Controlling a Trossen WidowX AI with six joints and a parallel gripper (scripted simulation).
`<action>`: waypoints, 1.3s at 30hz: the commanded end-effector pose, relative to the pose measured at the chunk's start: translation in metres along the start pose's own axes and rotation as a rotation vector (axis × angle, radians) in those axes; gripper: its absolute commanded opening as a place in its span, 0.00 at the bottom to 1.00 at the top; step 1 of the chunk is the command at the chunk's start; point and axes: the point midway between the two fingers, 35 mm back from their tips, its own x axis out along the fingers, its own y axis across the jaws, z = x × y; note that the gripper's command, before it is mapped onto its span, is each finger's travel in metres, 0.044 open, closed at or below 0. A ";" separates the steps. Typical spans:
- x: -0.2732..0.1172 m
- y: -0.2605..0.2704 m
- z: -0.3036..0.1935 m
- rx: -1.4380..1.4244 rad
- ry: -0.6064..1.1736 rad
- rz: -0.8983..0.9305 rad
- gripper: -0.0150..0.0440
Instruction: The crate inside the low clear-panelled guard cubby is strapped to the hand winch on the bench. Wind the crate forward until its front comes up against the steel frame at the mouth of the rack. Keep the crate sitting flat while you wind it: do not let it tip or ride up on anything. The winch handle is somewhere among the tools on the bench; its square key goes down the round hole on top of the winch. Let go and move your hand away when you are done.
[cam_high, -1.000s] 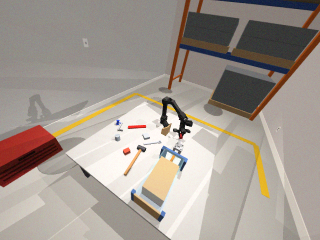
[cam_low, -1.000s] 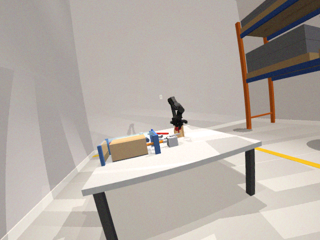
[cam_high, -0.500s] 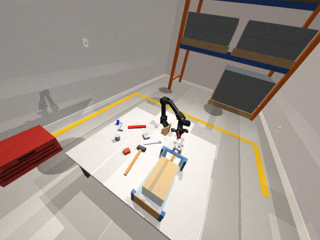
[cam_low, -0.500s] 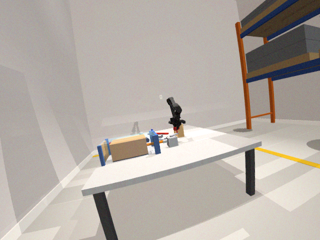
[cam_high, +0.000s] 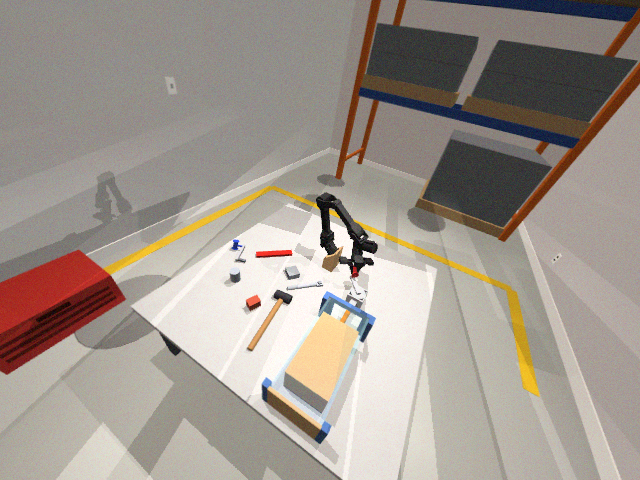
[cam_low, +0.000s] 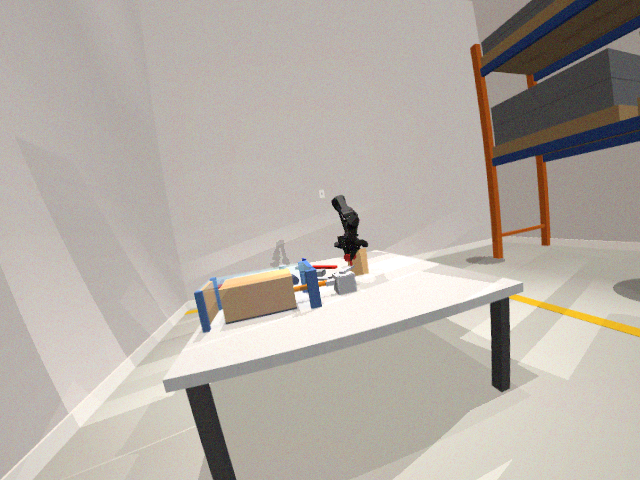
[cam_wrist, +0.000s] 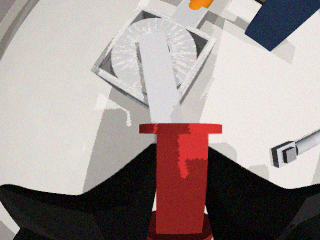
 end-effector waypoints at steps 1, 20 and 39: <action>0.006 -0.023 0.007 0.017 -0.014 -0.053 0.25; 0.011 -0.046 0.022 0.017 -0.015 -0.055 0.25; 0.020 -0.065 0.042 0.018 -0.016 -0.057 0.25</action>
